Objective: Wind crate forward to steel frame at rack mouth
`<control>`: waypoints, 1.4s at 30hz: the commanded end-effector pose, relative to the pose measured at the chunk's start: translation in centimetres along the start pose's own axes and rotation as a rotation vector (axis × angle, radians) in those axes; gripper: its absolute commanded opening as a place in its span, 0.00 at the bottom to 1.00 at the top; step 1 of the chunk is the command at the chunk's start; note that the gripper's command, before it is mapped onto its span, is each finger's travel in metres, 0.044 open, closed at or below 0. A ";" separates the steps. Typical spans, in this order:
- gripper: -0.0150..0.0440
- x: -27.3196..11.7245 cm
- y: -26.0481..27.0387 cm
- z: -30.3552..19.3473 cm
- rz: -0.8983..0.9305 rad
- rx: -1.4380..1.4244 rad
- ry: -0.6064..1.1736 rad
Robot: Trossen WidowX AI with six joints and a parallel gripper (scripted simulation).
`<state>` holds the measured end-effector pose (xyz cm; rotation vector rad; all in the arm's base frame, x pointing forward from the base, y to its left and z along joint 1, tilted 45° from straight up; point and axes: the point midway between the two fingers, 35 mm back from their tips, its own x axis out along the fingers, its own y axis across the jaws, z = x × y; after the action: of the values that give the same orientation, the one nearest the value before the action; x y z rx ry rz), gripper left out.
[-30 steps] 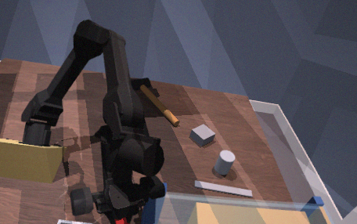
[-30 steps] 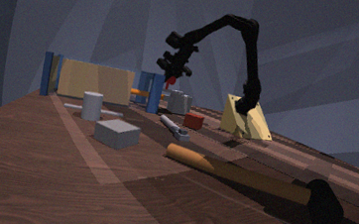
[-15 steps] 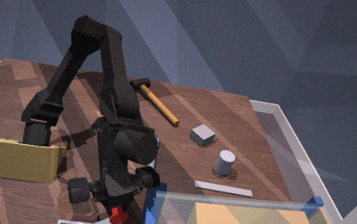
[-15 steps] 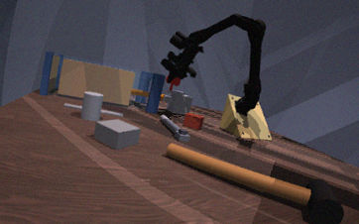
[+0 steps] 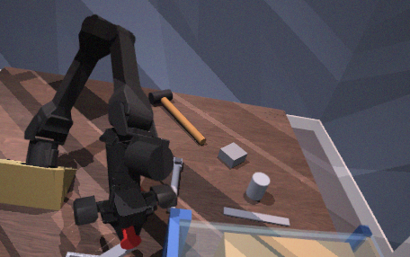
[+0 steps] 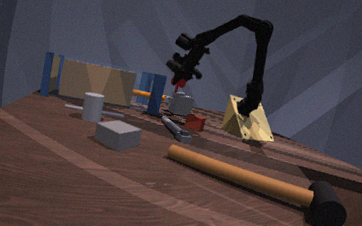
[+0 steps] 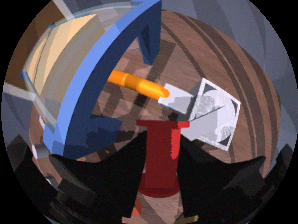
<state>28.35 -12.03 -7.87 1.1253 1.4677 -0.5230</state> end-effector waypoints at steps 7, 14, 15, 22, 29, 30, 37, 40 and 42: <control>0.25 -0.7 -1.6 -2.3 -0.013 0.013 0.033; 0.25 -1.1 -2.5 -3.1 -0.013 0.013 0.033; 0.25 -1.1 -2.5 -3.1 -0.013 0.013 0.033; 0.25 -1.4 -3.5 -3.8 -0.014 0.013 0.034; 0.25 -1.7 -4.4 -4.3 -0.015 0.013 0.034; 0.25 -1.7 -4.6 -4.4 -0.015 0.014 0.034; 0.25 -2.0 -5.6 -4.8 -0.016 0.014 0.034; 0.25 -2.0 -6.1 -4.9 -0.016 0.014 0.034; 0.25 -2.1 -6.4 -5.0 -0.017 0.014 0.034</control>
<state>21.99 -11.23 -6.17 1.1396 1.4773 -0.4944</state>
